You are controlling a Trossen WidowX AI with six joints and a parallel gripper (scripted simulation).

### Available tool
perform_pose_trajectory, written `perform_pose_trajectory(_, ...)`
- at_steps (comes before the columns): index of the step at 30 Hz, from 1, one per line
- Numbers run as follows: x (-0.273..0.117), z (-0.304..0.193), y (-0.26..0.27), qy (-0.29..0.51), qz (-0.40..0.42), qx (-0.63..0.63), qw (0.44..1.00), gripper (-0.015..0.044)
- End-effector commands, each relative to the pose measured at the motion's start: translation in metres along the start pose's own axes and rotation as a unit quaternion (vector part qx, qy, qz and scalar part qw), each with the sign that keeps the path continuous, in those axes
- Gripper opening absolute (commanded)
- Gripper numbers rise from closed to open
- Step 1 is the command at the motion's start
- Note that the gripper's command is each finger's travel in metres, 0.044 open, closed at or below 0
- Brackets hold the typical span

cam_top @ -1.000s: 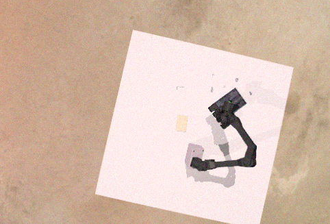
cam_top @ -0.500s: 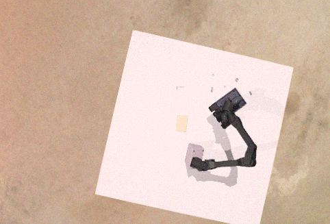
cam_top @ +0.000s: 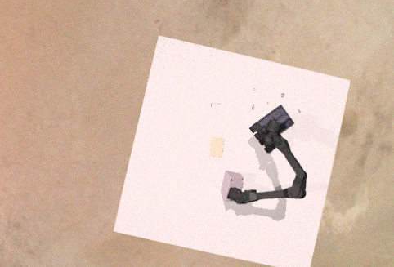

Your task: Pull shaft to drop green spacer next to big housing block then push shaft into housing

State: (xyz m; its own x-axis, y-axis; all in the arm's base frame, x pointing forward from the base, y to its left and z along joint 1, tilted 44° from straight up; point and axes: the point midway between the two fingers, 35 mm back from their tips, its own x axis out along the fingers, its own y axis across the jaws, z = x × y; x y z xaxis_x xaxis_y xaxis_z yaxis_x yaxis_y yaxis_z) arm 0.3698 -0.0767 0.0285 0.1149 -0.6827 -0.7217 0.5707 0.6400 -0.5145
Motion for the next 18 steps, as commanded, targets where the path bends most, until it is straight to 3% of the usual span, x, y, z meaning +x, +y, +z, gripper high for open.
perform_pose_trajectory(1,-0.0014,0.0042,0.0012,-0.002,0.003,0.001,1.000,0.0000)
perform_pose_trajectory(18,-0.0015,0.0088,0.0011,-0.002,0.003,0.001,1.000,0.0000)
